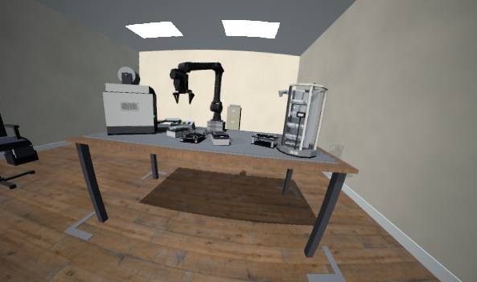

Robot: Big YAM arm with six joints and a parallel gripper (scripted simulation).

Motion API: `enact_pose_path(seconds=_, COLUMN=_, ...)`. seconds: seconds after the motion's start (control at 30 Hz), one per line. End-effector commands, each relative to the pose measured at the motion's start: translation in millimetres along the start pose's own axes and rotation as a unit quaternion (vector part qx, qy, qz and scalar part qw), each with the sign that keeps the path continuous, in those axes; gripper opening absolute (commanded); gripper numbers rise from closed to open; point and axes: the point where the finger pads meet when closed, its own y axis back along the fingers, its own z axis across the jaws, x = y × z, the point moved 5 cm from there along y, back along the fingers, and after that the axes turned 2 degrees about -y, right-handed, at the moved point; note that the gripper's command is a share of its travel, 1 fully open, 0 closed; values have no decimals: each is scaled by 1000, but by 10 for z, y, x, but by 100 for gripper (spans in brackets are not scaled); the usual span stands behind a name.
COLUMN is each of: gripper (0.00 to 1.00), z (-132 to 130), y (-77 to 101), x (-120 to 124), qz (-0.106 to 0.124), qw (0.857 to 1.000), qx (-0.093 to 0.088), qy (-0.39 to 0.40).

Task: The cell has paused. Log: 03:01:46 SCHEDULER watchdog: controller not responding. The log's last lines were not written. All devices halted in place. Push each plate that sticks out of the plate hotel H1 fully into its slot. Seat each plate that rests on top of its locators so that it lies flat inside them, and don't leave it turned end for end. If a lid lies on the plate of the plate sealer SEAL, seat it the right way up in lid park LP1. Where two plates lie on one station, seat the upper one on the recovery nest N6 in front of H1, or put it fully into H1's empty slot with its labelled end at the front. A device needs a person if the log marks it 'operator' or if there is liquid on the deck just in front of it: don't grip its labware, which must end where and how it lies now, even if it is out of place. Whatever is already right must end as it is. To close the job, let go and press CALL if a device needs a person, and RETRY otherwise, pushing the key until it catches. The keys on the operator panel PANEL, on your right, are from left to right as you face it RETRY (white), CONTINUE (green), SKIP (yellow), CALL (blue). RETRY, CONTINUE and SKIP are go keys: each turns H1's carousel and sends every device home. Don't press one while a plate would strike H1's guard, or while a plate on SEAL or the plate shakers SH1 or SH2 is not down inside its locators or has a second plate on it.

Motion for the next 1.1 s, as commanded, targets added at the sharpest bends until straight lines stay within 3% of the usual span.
enact_pose_path(seconds=0.0, gripper=100, z=-113, y=103, x=-107, qz=-7, qw=998, qx=2, qy=54)
enact_pose_path(seconds=0.47, gripper=100, z=-113, y=102, x=-107, qz=-7, qw=981, qx=3, qy=193)
enact_pose_path(seconds=1.07, gripper=100, z=-113, y=101, x=-106, qz=-6, qw=928, qx=4, qy=372)
